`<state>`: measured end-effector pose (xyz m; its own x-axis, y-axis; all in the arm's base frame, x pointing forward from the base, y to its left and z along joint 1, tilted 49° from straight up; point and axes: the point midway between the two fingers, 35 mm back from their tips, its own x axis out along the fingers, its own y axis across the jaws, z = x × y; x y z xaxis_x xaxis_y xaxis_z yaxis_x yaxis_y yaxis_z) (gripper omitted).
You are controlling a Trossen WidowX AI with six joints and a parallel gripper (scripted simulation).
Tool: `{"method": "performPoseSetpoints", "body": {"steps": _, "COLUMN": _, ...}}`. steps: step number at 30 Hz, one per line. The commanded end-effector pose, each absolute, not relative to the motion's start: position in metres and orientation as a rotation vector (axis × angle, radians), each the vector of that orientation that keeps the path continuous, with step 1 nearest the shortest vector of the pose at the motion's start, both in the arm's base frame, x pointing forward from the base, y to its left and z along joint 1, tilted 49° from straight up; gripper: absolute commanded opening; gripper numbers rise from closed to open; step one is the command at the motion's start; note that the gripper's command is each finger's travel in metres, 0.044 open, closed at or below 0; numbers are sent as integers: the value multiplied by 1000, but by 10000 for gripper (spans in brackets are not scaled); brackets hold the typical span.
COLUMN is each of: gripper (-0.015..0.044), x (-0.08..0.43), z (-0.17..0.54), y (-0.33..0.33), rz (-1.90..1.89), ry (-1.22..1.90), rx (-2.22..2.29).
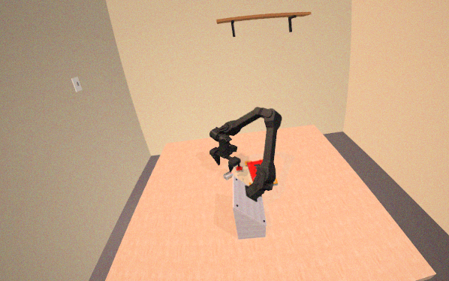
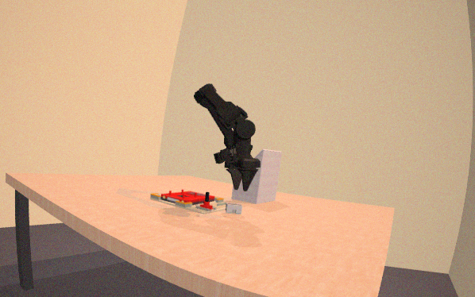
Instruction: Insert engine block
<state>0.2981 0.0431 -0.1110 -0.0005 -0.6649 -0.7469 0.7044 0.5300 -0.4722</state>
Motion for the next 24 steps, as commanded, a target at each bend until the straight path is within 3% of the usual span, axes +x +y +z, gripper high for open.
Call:
{"method": "performPoseSetpoints", "body": {"steps": 1, "gripper": 440, "x": 300, "z": -97, "y": 46, "rz": -1197, "ry": 1051, "rx": 75}}
{"method": "performPoseSetpoints", "body": {"steps": 13, "gripper": 440, "x": 308, "z": -93, "y": 52, "rz": -1263, "ry": 991, "rx": 93}}
{"method": "performPoseSetpoints", "body": {"steps": 24, "gripper": 440, "x": 306, "z": -123, "y": 17, "rz": -1264, "ry": 990, "rx": 92}}
